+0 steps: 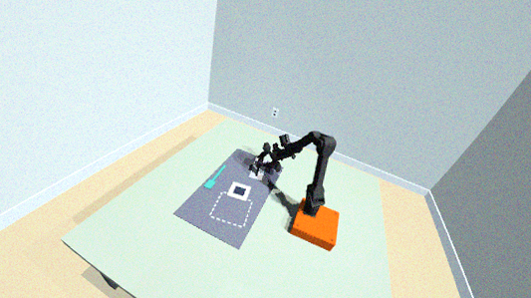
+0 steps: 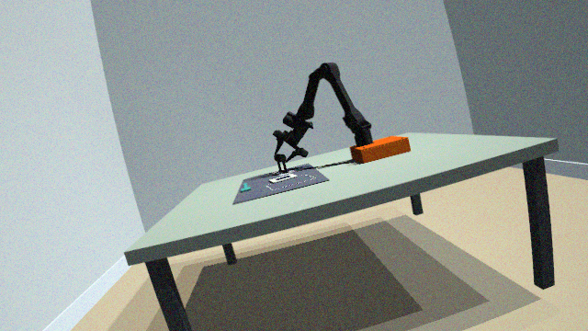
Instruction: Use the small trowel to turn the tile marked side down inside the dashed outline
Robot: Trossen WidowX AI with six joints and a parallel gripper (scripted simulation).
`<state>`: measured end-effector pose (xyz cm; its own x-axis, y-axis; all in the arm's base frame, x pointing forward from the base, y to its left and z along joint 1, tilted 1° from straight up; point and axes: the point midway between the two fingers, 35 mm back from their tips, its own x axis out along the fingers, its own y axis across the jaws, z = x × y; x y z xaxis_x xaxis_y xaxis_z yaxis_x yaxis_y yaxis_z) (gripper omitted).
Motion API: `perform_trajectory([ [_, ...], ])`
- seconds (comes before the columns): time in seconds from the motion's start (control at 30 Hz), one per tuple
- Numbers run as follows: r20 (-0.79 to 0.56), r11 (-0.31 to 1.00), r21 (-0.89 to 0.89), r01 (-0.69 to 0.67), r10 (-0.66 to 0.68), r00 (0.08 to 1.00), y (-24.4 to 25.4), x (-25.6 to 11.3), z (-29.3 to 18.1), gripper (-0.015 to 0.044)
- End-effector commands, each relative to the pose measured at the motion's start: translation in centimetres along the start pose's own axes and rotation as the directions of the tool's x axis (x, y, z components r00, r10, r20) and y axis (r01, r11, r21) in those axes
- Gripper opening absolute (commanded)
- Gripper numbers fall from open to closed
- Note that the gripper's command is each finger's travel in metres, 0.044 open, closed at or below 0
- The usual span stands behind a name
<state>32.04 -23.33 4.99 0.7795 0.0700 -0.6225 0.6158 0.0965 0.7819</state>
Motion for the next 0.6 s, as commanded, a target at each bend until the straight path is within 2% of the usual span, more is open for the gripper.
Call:
perform_trajectory([
  [0.0,0.003,1.0,0.006,0.003,-0.003,1.0,-0.1,0.6,0.1,0.03],
  [0.57,0.004,1.0,0.014,-0.002,0.002,1.0,-0.1,3.1,0.0,0.03],
])
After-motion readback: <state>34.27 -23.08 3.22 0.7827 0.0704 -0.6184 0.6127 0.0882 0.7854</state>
